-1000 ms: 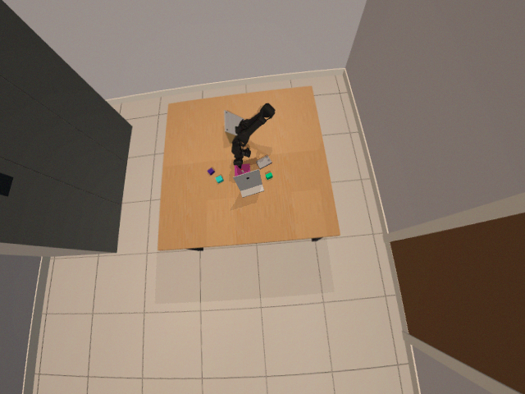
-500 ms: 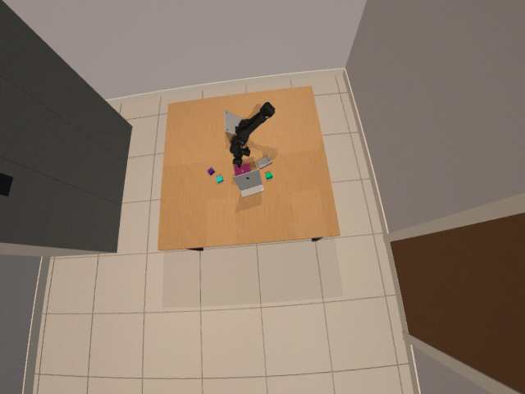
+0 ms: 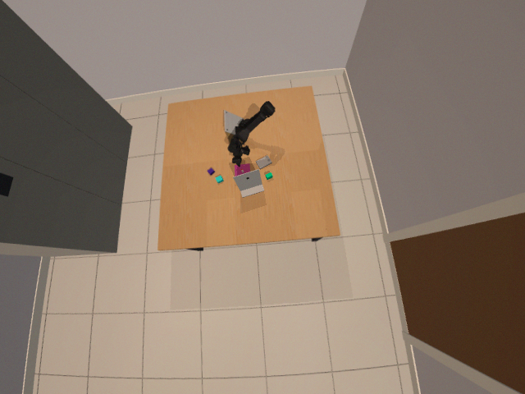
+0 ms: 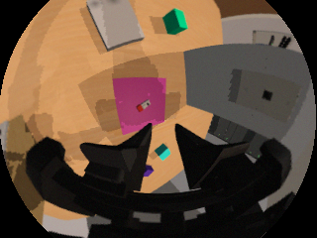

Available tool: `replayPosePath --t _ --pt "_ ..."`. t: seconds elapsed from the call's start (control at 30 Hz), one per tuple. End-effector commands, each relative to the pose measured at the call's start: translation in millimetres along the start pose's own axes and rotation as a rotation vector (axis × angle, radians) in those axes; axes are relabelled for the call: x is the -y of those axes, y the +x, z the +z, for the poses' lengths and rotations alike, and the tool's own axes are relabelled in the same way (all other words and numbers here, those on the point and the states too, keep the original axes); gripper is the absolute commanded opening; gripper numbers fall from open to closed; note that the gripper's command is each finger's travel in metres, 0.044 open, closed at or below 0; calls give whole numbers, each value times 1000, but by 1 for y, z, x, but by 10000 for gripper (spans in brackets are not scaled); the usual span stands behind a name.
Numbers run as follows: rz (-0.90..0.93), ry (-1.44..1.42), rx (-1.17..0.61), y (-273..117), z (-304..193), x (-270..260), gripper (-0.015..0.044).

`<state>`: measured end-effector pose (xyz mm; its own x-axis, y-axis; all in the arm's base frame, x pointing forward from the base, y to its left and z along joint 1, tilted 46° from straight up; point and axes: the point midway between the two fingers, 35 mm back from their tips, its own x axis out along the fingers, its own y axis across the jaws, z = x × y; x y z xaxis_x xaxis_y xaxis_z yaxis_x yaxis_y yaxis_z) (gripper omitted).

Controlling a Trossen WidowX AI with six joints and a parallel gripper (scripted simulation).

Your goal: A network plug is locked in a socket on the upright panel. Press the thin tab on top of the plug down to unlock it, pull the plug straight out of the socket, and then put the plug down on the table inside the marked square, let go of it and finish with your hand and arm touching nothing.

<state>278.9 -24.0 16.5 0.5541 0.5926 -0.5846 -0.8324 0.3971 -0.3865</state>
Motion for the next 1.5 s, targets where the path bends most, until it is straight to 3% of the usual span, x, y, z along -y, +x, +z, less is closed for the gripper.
replayPosePath --t 0.0,0.9,1.47 --pt "-11 -14 2 -7 2 6 156" --pt "-5 2 6 -31 3 16 156" --pt "-6 -6 -1 -69 0 49 156"
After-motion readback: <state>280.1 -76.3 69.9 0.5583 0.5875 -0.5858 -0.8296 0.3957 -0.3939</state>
